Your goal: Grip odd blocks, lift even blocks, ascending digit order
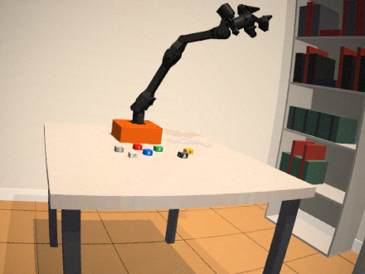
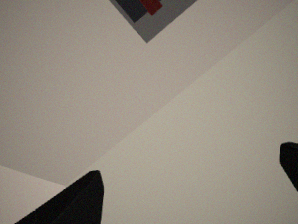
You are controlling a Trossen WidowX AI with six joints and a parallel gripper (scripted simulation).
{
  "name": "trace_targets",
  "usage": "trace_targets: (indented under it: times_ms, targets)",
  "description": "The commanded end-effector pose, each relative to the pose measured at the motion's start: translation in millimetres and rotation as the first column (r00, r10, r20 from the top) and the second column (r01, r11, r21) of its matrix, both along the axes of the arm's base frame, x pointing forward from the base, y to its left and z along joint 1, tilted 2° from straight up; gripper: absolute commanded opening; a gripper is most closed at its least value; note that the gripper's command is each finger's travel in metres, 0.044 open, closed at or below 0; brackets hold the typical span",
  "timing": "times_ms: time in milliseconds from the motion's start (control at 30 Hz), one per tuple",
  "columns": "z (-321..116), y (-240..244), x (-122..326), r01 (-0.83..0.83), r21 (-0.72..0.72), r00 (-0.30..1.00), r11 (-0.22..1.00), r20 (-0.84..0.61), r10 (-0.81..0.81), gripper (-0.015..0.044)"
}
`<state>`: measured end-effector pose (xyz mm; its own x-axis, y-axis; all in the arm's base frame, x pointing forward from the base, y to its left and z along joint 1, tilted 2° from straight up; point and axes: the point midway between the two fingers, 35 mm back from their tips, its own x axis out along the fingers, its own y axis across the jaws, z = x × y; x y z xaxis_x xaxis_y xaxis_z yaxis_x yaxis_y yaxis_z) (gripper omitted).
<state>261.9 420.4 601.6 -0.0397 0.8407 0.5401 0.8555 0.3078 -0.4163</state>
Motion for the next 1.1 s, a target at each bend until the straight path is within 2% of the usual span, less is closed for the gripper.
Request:
trace_targets:
  times_ms: [0,100,267,400,567,800,1067]
  targets:
    - [-2.3,-0.9,5.0,0.005,-0.008,1.000,1.000,-0.019,-0.006,0.0400]
    - [-37.3,-20.1,71.6,0.074,-0.113,0.955,0.991,-0.277,-0.103,0.0400]
    - [-75.7,-50.4,129.4,0.132,-0.194,0.837,0.972,-0.504,-0.214,0.0400]
    - [-117.7,-91.0,178.9,0.186,-0.258,0.650,0.948,-0.692,-0.316,0.0400]
    - [-173.4,-153.2,225.6,0.256,-0.321,0.344,0.912,-0.852,-0.396,0.0400]
    - [-252.7,-252.4,258.0,0.361,-0.393,-0.131,0.846,-0.919,-0.371,0.0400]
    - [-341.2,-371.1,246.1,0.482,-0.483,-0.599,0.731,-0.790,-0.127,0.0400]
